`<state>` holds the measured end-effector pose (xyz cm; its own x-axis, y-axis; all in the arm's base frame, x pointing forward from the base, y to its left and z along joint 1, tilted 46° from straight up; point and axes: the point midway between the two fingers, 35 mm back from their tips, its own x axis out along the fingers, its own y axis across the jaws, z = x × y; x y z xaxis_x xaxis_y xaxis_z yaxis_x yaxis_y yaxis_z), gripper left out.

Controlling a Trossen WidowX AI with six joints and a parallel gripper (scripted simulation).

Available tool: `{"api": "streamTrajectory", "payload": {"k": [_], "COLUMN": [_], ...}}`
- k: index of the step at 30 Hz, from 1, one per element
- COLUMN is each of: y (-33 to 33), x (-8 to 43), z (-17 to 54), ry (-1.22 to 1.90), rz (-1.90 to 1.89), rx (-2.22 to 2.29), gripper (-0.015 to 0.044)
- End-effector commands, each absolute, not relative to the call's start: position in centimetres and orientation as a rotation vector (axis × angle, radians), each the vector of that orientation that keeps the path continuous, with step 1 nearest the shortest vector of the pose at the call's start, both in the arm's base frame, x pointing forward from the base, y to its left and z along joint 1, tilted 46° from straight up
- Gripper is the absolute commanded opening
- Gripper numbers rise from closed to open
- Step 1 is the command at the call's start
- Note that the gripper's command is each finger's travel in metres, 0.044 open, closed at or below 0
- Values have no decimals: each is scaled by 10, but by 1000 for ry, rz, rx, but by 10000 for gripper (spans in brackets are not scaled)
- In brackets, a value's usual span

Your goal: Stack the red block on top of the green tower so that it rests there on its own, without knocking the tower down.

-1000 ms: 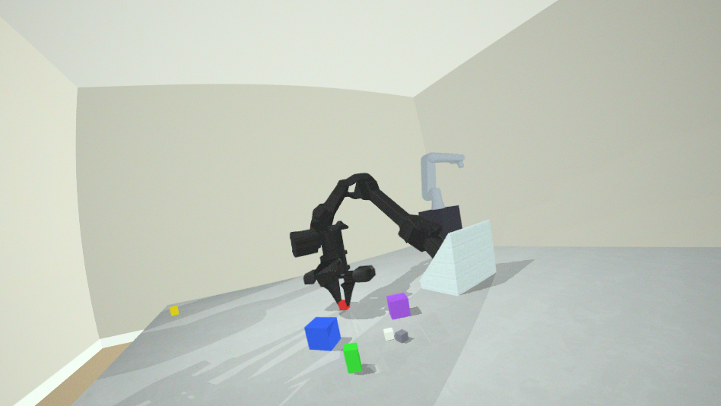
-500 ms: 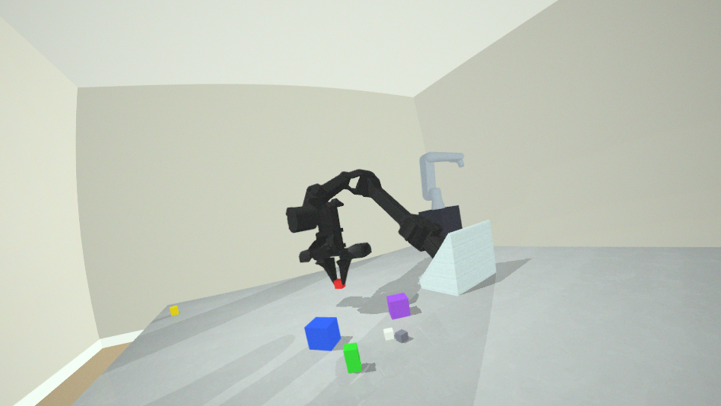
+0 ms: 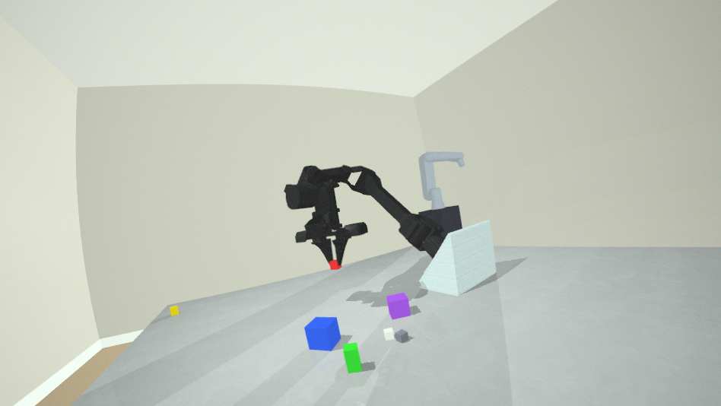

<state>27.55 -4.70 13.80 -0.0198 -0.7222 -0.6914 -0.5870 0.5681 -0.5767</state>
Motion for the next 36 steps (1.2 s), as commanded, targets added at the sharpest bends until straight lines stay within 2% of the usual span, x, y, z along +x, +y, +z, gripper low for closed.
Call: {"api": "streamTrajectory", "payload": {"k": [1,36], "y": [-45,51], "x": [275,369], "z": [140,62], "ry": [1704,1698], "rz": [-153,-136], "rx": [-1095,-1084], "gripper": [0,0]}}
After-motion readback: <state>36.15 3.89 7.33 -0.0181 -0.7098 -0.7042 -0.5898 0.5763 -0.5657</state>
